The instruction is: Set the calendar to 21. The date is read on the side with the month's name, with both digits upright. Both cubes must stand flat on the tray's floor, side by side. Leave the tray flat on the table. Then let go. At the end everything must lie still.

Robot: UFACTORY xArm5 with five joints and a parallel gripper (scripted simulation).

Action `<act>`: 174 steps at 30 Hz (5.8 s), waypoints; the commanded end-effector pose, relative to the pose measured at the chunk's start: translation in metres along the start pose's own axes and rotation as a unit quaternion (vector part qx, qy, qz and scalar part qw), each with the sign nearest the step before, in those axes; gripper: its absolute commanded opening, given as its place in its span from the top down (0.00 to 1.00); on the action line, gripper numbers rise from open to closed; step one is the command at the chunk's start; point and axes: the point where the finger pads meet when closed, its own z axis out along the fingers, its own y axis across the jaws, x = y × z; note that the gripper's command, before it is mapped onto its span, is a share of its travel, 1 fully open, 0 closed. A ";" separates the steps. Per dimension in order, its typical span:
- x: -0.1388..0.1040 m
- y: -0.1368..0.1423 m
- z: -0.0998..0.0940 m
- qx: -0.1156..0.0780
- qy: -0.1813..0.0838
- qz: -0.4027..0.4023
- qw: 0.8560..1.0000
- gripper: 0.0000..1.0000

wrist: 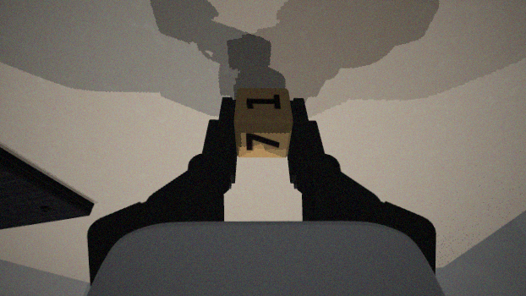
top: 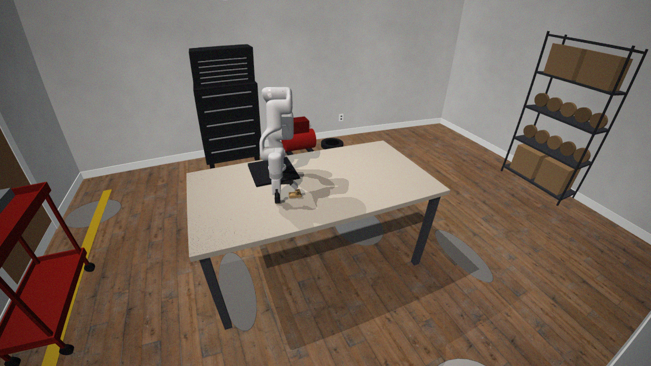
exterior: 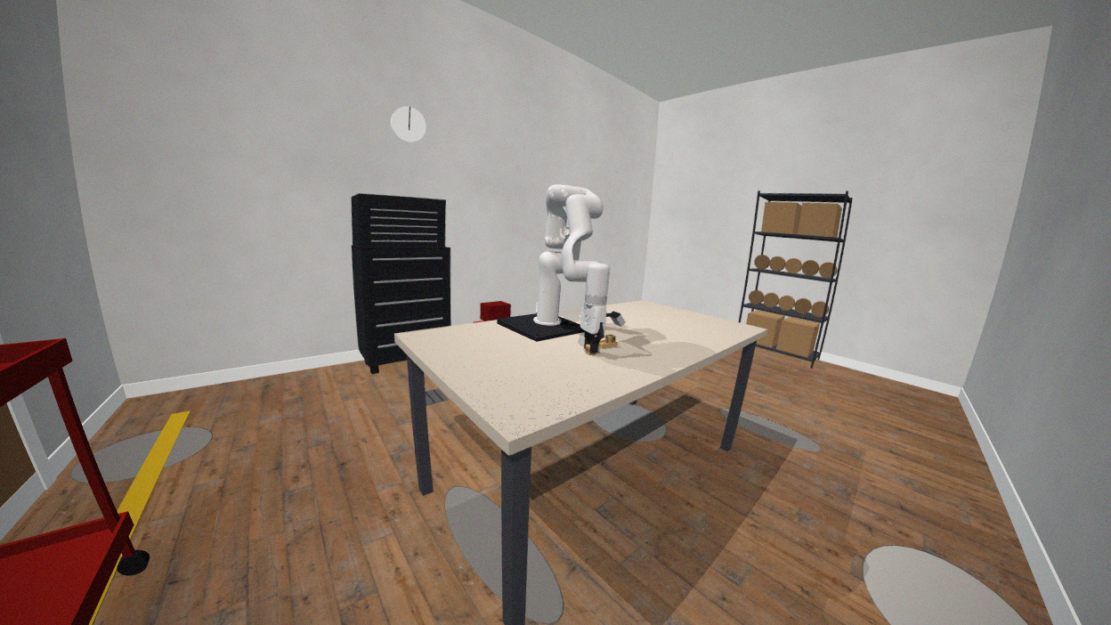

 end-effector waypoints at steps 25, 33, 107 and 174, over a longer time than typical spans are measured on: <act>0.000 0.001 0.000 -0.002 0.000 0.000 1.000 0.73; 0.000 0.001 0.000 -0.002 0.000 0.000 1.000 0.73; 0.000 0.001 0.000 -0.002 0.000 0.000 1.000 0.53; 0.000 0.001 -0.089 -0.002 0.000 -0.018 1.000 0.00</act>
